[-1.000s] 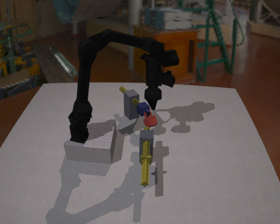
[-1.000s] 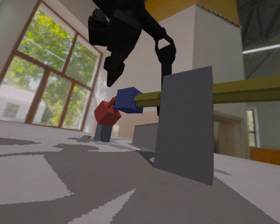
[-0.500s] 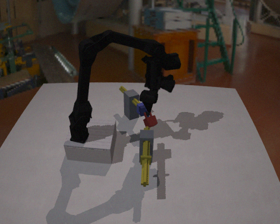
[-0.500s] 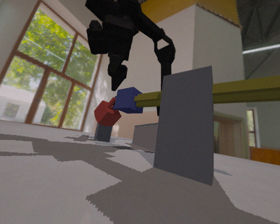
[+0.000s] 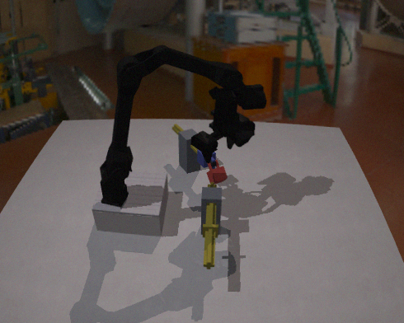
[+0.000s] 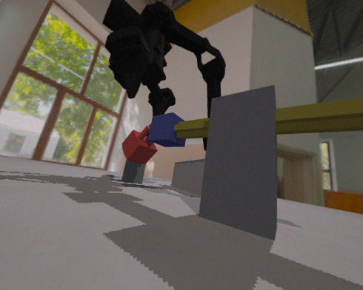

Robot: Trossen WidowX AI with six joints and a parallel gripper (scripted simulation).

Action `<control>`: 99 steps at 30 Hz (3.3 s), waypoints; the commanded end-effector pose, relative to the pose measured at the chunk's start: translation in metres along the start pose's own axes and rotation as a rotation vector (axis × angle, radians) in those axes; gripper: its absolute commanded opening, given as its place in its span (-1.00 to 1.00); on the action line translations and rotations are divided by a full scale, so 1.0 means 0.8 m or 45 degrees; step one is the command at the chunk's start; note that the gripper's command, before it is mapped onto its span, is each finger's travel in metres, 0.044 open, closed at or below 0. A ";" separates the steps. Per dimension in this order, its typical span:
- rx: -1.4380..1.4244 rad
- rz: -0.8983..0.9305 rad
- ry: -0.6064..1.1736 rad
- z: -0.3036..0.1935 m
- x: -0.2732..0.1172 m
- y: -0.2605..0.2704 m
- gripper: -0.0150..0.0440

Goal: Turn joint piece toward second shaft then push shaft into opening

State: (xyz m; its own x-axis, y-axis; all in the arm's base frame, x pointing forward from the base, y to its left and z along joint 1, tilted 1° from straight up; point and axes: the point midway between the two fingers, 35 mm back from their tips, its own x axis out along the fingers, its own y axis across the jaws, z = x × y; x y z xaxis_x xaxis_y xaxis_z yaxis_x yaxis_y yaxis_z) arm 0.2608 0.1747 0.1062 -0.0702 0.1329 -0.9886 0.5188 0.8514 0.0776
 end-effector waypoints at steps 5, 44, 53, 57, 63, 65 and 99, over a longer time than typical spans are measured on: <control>0.368 0.016 0.097 0.005 0.010 -0.003 1.00; 0.432 0.018 0.114 0.020 0.125 -0.008 1.00; 0.432 0.018 0.114 0.019 0.143 -0.008 1.00; 0.432 0.018 0.114 0.018 0.148 -0.008 1.00; 0.432 0.018 0.114 0.018 0.148 -0.008 0.47; 0.432 0.018 0.114 0.018 0.148 -0.008 0.29; 0.432 0.018 0.114 0.018 0.148 -0.008 0.12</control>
State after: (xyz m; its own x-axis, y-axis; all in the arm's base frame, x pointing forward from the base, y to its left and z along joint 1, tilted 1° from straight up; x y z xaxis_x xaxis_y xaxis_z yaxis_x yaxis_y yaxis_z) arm 0.2623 0.1770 -0.0122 -0.1240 0.1966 -0.9726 0.7712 0.6359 0.0302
